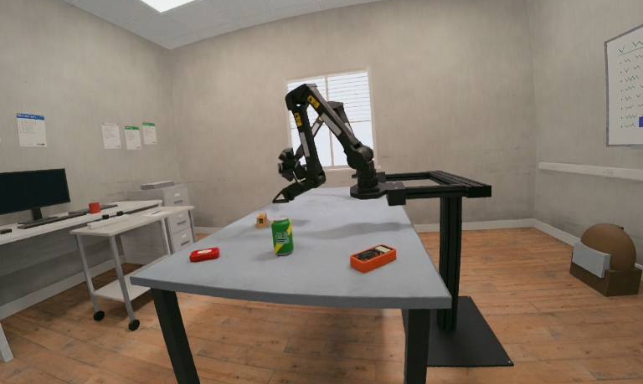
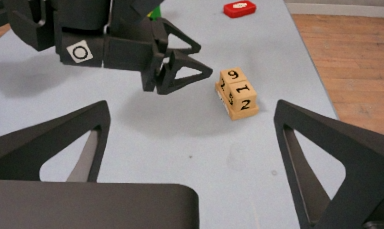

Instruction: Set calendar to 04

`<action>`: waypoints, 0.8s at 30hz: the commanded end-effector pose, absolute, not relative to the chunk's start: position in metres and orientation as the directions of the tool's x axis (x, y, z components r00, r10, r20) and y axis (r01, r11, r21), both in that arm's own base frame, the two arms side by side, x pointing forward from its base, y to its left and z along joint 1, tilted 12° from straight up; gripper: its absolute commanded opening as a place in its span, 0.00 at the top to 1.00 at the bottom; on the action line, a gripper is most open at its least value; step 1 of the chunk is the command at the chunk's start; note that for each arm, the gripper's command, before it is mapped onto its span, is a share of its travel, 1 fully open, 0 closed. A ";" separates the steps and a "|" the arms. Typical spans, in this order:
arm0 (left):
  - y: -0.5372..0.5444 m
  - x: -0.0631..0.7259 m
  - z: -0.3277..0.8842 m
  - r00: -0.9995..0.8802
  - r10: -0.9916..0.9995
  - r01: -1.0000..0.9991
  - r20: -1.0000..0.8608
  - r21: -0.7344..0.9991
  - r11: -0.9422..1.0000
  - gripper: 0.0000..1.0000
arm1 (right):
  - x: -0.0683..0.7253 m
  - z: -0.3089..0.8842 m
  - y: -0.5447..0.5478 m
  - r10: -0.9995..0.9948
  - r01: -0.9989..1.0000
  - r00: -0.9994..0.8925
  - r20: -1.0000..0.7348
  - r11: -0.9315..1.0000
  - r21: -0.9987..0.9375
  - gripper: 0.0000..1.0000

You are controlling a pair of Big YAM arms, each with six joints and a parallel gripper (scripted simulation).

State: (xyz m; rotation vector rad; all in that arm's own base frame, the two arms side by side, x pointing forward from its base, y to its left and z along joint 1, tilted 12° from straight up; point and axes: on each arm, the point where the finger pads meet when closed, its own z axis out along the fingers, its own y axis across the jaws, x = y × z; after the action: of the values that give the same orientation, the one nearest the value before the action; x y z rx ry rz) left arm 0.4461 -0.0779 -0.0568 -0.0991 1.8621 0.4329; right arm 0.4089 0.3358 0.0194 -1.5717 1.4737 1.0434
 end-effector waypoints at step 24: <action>-0.070 0.590 -0.065 -0.595 0.750 0.434 -0.287 0.672 0.601 0.36 | 0.421 0.030 0.339 -0.391 -0.997 0.050 -0.919 -0.079 -0.020 0.00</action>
State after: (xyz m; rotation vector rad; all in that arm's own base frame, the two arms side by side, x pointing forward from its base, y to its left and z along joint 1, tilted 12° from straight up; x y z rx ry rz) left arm 0.5700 -0.0691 -0.0868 0.8342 2.2823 0.7093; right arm 0.4089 0.3358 0.0194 -1.5717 1.4737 1.0434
